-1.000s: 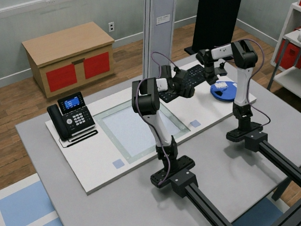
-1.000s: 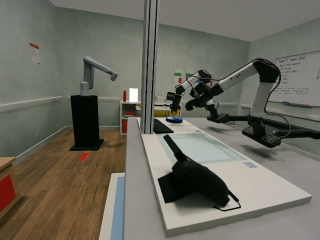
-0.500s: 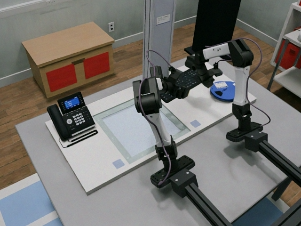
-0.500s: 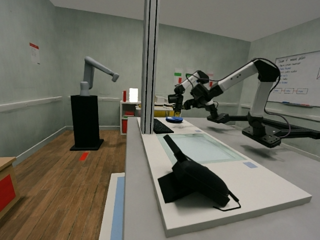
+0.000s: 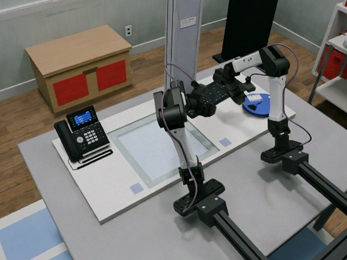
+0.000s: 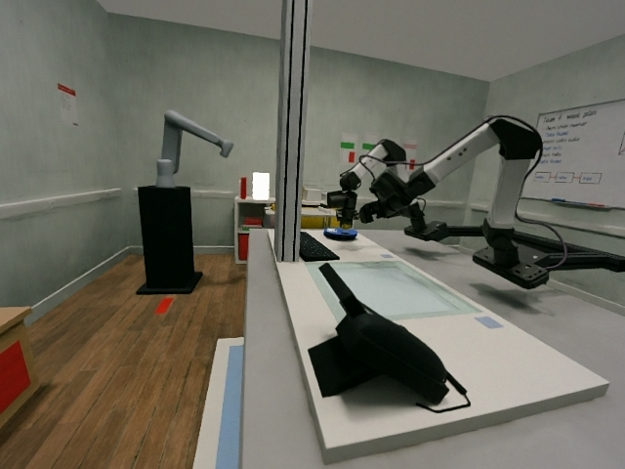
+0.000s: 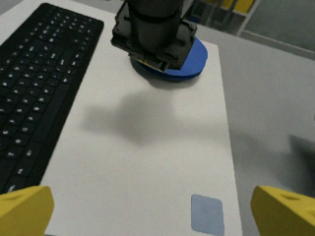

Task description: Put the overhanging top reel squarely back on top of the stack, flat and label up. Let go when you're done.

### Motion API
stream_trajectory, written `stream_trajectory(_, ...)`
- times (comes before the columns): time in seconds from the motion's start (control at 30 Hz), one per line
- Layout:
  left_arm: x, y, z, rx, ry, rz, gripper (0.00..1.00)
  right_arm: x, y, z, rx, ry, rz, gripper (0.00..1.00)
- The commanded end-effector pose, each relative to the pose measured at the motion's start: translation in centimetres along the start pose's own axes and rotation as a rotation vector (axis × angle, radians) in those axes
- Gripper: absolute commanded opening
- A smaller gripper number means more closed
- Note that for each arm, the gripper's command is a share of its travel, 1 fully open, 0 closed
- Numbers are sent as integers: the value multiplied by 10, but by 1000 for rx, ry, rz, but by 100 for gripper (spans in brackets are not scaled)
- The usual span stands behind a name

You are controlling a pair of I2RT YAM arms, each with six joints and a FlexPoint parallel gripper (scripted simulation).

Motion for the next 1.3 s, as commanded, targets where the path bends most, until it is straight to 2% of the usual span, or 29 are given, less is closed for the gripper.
stream_trajectory(0.0,-12,1,3,4,-19,-66,100,2,-7,6,-15,-1,-8,0)
stream_trajectory(0.23,3,-2,9,10,30,-57,100,8,-18,5,-7,4,-9,0)
stream_trajectory(0.7,-8,1,8,16,20,-95,100,15,-32,3,13,17,-5,0)
stream_trajectory(0.87,-8,1,8,16,18,-95,100,-1,-28,4,-29,-13,0,0)
stream_trajectory(1.27,-8,1,8,16,18,-95,100,-20,-38,0,-30,-13,-3,0)
Point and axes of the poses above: on each arm, the point where the finger pads meet when closed, its own y axis back along the fingers, its own z axis across the jaws, x = y × z, the point moved 5 cm from there along y, back along the fingers, and after that the axes turned 13 degrees about y, right-handed, at the moved point
